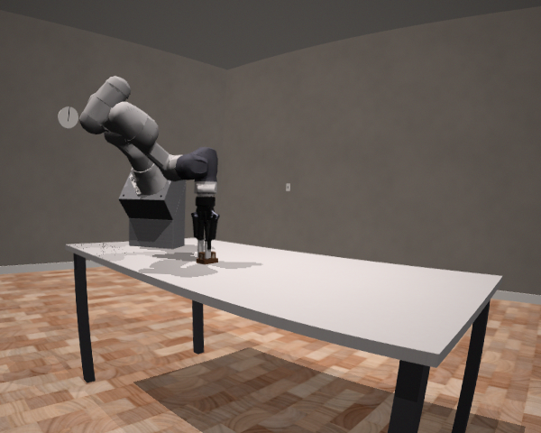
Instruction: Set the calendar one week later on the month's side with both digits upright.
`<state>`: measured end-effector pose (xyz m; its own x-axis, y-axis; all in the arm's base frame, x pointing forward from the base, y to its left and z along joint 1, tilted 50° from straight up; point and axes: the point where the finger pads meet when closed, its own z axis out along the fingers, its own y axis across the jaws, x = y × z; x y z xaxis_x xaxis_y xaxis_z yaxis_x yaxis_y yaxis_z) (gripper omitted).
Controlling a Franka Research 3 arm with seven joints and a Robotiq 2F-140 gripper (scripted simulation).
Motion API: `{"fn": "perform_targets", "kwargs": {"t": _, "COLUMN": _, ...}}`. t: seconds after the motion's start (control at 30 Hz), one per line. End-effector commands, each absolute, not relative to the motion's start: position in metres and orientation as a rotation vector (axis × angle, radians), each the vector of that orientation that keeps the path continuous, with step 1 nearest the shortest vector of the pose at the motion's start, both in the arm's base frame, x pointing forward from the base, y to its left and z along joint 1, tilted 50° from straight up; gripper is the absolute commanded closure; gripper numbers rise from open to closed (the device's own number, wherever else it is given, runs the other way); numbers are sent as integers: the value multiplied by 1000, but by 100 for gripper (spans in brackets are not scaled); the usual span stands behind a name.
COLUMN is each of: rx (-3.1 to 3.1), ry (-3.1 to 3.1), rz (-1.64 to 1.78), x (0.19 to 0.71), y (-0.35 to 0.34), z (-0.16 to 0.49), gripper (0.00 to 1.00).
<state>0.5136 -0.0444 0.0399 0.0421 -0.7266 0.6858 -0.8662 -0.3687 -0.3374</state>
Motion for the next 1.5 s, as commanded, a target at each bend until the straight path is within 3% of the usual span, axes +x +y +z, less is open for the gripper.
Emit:
{"fn": "perform_targets", "kwargs": {"t": 0.0, "rx": 2137, "ry": -1656, "rz": 1234, "x": 515, "y": -45, "z": 40, "gripper": 83}}
{"fn": "perform_targets", "kwargs": {"t": 0.17, "rx": 2137, "ry": -1656, "rz": 1234, "x": 515, "y": -45, "z": 40, "gripper": 83}}
{"fn": "perform_targets", "kwargs": {"t": 0.6, "rx": 2137, "ry": -1656, "rz": 1234, "x": 515, "y": -45, "z": 40, "gripper": 71}}
{"fn": "perform_targets", "kwargs": {"t": 1.47, "rx": 2137, "ry": -1656, "rz": 1235, "x": 493, "y": -20, "z": 67, "gripper": 71}}
